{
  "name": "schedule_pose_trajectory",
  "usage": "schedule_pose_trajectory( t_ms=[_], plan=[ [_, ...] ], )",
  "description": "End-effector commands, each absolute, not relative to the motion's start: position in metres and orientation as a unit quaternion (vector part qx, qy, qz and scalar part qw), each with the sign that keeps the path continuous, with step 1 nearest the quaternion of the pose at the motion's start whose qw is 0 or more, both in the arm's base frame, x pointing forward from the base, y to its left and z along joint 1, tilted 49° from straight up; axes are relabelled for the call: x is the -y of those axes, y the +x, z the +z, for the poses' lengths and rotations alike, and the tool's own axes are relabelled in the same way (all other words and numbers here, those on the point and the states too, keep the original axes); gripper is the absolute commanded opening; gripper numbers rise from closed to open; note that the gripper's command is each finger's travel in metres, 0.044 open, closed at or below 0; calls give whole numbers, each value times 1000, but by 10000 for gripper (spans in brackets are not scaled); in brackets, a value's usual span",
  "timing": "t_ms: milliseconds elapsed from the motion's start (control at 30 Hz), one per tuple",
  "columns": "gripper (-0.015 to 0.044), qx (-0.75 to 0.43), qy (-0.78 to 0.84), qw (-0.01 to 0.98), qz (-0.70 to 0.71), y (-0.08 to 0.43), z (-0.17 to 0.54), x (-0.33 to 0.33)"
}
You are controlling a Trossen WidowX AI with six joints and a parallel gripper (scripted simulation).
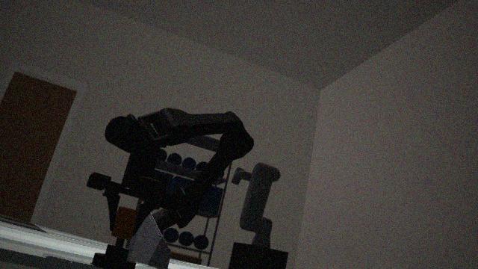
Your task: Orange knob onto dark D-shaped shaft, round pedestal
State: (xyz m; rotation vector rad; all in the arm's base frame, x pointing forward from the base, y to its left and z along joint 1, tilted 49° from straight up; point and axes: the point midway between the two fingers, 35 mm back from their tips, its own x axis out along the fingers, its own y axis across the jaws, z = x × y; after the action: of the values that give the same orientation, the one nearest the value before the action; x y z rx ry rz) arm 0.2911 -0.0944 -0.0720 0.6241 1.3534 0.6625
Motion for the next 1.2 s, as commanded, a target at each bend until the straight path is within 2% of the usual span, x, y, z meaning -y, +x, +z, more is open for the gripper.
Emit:
schedule_pose_trajectory(
  t_ms=[0, 1167],
  plan=[
    [0, -602, 275, 688, 296, 293, -72, 96],
    [0, -602, 275, 688, 296, 292, -73, 93]
  ],
)
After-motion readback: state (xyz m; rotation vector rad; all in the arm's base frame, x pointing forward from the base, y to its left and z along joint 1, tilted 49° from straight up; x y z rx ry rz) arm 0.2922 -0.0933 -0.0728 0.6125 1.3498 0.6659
